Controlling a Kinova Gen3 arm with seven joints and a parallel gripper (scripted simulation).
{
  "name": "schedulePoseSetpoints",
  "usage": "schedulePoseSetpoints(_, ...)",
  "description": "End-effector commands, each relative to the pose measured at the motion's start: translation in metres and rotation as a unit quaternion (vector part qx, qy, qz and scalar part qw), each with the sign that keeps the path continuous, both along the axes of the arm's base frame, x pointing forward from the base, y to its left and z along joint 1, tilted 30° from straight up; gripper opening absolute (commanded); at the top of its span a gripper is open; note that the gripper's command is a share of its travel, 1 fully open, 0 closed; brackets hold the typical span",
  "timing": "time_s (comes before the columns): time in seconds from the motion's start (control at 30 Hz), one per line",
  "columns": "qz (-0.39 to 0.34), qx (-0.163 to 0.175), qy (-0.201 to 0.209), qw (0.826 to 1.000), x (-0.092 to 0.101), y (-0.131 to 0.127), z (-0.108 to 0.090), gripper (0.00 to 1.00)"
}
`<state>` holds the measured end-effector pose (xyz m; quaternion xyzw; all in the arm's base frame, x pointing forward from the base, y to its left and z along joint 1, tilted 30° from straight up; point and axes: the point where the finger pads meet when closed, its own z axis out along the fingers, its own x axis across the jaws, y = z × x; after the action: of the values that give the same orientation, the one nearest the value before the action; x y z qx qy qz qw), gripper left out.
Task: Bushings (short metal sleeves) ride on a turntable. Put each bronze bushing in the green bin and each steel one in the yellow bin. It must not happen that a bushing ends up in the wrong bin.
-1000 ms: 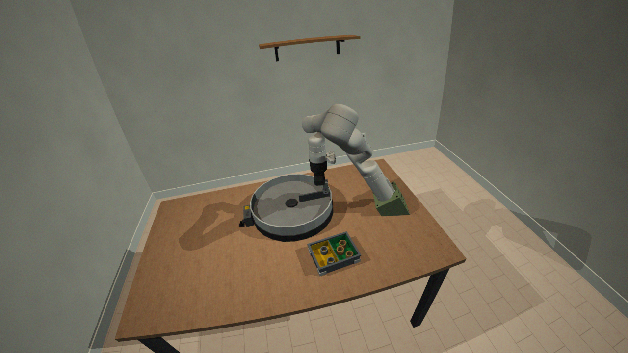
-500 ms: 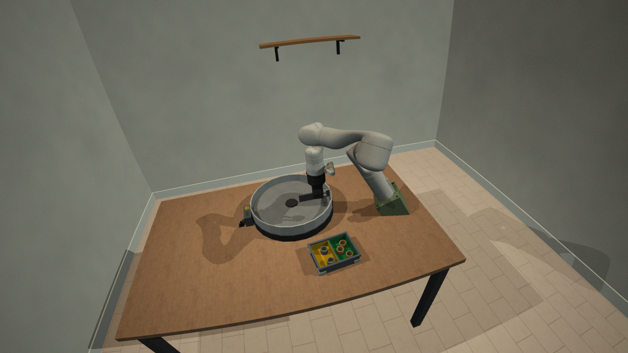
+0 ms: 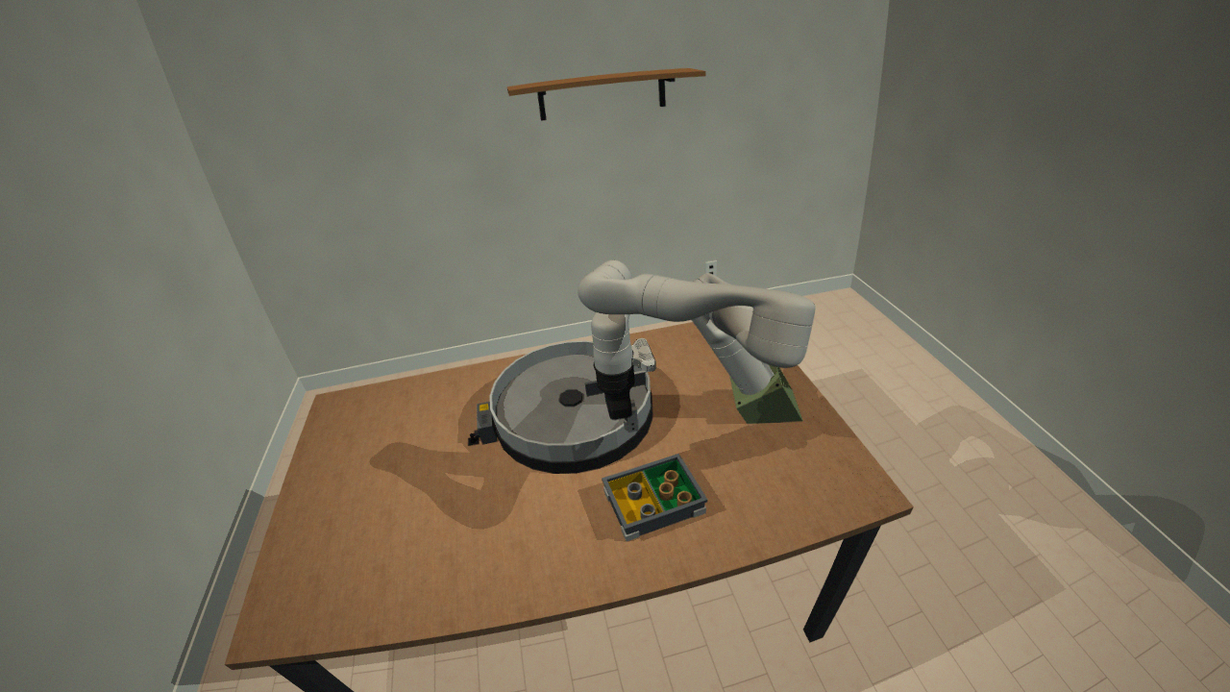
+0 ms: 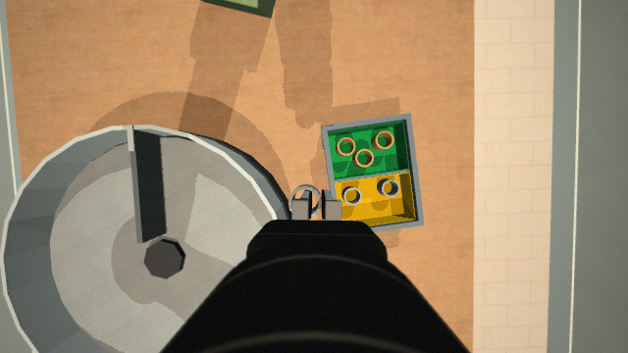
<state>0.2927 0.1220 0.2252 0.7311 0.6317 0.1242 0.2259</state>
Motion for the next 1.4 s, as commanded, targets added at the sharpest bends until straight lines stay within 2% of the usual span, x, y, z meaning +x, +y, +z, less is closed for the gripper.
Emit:
schedulePoseSetpoints(0.0,0.015,-0.015,0.002,1.0,0.009,0.02,0.001,0.0)
schedulePoseSetpoints(0.1,0.03,-0.023,0.005,0.999,0.023,0.052,0.001,0.0)
schedulePoseSetpoints(0.2,0.03,-0.023,0.005,0.999,0.023,0.052,0.001,0.0)
schedulePoseSetpoints(0.3,0.045,-0.031,0.008,0.998,0.038,0.084,0.002,0.0)
schedulePoseSetpoints(0.37,0.045,-0.031,0.008,0.998,0.038,0.084,0.002,0.0)
schedulePoseSetpoints(0.43,0.055,-0.037,0.01,0.998,0.047,0.105,0.003,0.0)
schedulePoseSetpoints(1.07,0.055,-0.036,0.01,0.998,0.047,0.105,0.003,0.0)
schedulePoseSetpoints(1.23,0.055,-0.036,0.01,0.998,0.058,0.101,-0.016,0.0)
schedulePoseSetpoints(1.37,0.055,-0.036,0.01,0.998,0.06,0.1,-0.02,0.0)
